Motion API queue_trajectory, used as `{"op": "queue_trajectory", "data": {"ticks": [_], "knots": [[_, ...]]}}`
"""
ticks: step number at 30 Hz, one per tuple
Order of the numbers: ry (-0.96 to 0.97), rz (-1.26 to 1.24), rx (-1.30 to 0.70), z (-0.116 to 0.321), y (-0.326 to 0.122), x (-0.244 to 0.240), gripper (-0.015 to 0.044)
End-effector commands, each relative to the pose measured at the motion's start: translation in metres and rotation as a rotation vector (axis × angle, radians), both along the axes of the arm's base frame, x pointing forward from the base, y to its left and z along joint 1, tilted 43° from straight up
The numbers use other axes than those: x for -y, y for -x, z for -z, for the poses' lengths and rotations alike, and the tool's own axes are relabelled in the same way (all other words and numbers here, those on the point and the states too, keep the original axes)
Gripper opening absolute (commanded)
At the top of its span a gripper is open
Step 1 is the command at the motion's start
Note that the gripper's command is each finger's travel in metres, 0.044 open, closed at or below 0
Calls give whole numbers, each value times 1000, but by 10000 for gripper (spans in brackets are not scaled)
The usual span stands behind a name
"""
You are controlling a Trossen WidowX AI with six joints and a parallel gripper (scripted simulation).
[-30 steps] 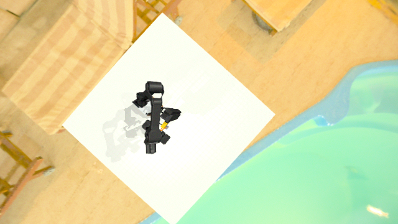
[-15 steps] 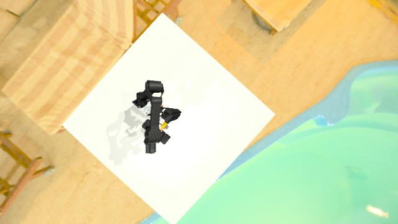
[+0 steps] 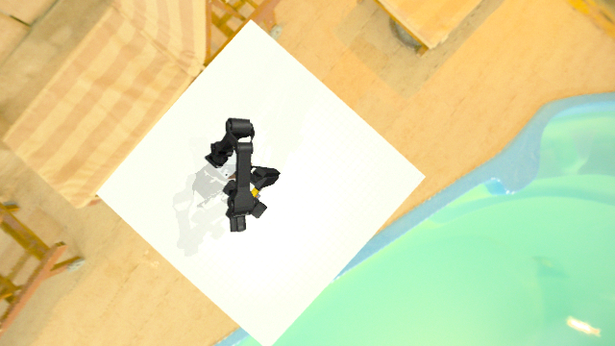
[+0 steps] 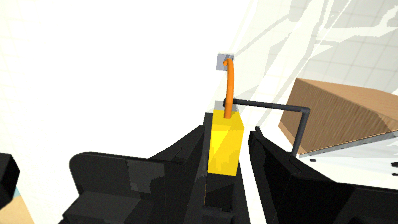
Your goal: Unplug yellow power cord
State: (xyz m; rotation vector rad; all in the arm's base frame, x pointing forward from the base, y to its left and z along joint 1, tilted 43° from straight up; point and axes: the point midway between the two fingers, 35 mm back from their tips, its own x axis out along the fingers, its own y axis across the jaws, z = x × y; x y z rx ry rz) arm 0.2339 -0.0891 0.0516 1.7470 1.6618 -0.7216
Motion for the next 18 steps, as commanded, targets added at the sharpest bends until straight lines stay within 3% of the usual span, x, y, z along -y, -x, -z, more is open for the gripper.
{"op": "queue_trajectory", "data": {"ticks": [1,18], "knots": [[-8,2,-6,-5,2,-8,160],[-9,2,-6,1,2,-18,160]]}}
